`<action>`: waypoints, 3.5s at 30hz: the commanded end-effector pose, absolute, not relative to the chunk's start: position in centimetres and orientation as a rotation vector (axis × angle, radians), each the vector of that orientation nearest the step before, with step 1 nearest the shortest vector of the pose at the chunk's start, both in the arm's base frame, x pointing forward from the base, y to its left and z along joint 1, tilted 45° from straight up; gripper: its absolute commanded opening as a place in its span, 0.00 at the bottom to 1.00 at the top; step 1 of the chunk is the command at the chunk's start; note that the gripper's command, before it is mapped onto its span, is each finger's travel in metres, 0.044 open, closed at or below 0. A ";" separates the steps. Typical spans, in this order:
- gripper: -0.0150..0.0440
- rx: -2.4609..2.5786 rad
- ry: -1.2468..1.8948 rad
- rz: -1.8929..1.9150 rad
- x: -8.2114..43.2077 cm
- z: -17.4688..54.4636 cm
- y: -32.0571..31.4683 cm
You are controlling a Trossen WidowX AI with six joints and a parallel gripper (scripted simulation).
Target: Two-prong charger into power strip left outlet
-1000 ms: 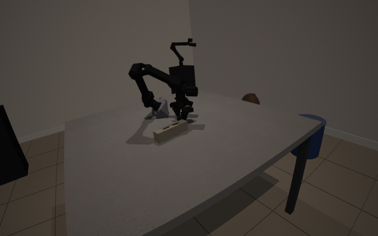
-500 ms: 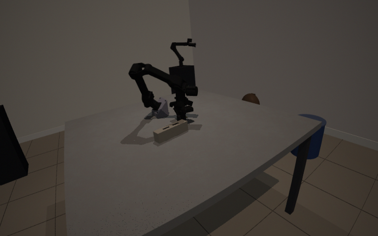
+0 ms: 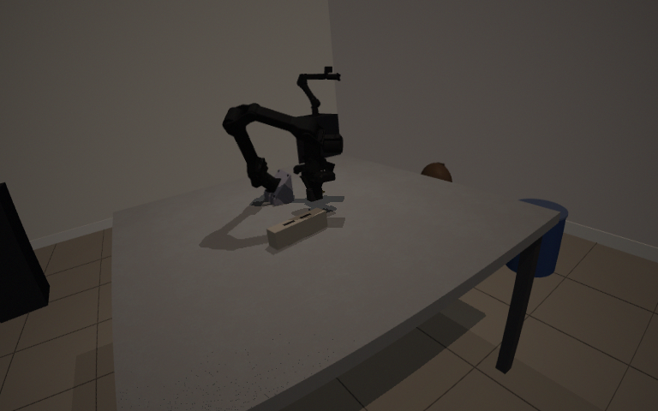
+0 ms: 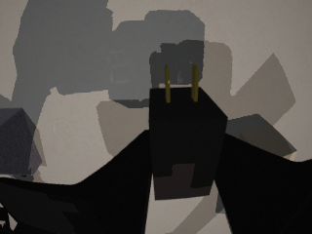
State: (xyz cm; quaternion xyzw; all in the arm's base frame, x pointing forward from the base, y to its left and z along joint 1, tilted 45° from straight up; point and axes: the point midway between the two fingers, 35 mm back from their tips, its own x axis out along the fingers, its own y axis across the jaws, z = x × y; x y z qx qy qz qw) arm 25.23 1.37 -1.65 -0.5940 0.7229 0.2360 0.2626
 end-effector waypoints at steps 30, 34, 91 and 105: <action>0.25 -1.095 1.903 -0.035 25.0 1.6 -4.8; 0.25 -1.028 1.885 -0.119 24.9 2.0 -5.6; 0.25 -0.595 1.714 -0.643 26.6 4.0 -11.0; 0.25 -0.584 1.708 -0.656 27.8 3.8 -11.1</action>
